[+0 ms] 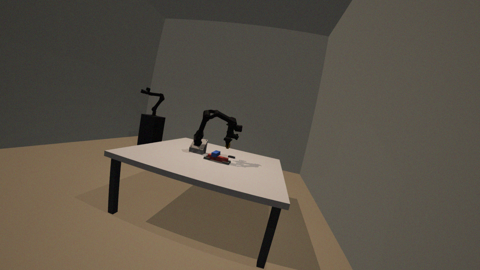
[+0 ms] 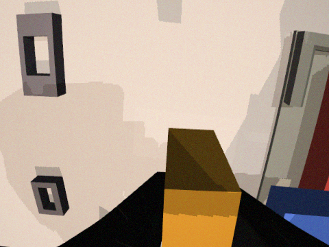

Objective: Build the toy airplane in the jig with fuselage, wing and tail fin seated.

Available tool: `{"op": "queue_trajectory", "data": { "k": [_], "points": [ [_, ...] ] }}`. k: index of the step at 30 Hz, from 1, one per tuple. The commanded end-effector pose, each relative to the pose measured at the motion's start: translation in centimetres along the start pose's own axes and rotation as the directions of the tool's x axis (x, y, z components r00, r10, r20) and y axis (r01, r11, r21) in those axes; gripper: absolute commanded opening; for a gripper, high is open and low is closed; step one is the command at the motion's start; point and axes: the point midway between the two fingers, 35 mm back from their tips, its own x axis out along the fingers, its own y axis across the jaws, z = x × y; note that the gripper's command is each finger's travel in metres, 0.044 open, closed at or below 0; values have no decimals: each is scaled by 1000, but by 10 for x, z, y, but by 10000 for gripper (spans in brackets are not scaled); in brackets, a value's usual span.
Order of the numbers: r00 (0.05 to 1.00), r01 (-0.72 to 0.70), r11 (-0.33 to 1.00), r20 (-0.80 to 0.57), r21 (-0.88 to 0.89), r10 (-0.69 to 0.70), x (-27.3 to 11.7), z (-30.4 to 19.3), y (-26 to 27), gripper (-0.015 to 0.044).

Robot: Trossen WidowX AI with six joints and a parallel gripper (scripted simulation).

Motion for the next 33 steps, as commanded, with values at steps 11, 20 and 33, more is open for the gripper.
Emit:
{"op": "queue_trajectory", "data": {
  "k": [11,20,33],
  "points": [
    [1000,20,1000,17,12,-20,3,13,-43,0],
    [999,39,999,16,21,-39,7,17,-71,0],
    [997,71,997,9,33,-71,12,19,-111,0]
  ]
}}
